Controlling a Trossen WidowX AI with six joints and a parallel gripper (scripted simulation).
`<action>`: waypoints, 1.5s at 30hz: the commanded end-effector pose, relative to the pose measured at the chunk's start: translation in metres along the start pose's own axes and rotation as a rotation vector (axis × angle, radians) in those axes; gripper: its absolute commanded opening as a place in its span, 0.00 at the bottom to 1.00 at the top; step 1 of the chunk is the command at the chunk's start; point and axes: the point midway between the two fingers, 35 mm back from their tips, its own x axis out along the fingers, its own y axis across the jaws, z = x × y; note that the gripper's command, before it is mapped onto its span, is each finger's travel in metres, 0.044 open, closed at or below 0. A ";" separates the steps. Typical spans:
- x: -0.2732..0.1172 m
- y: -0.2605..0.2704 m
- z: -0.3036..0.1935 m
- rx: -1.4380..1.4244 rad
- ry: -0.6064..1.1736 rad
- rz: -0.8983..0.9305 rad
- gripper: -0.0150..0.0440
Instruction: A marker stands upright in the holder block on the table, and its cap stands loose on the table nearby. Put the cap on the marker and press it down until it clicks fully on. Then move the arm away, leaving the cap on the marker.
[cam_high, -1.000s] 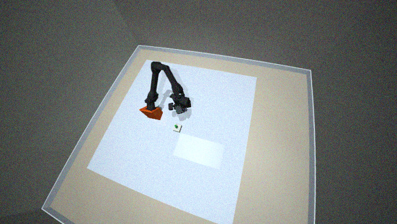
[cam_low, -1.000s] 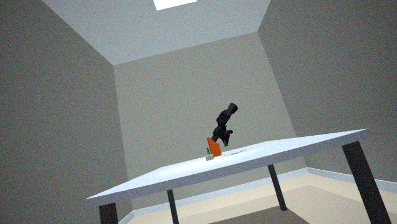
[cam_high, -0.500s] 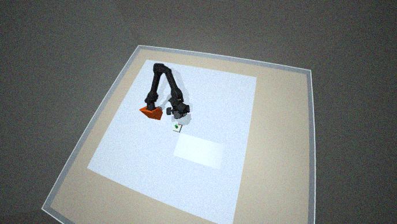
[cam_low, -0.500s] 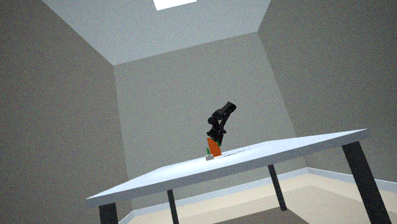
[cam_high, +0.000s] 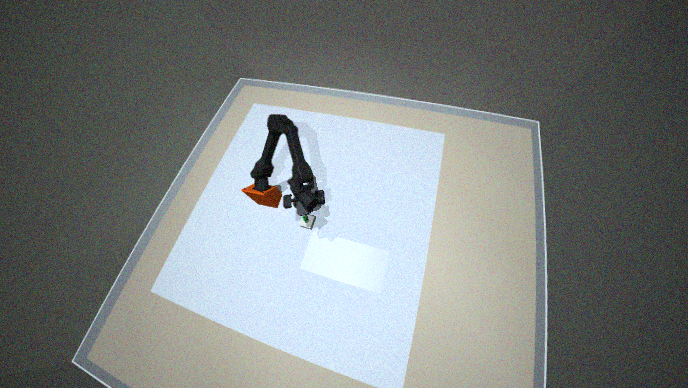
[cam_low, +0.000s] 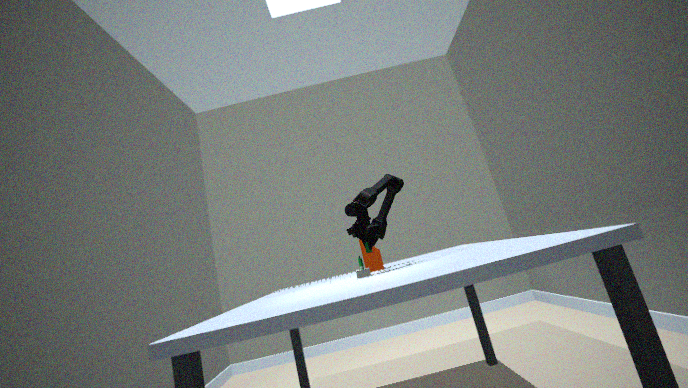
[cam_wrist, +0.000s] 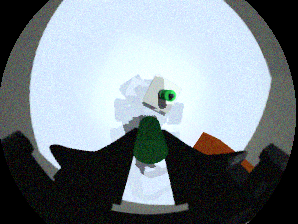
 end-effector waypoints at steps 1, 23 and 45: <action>-0.005 -0.004 0.012 -0.013 0.001 0.003 0.25; -0.007 -0.030 0.045 -0.041 0.044 0.023 0.25; 0.026 -0.028 0.045 -0.041 0.044 0.024 0.25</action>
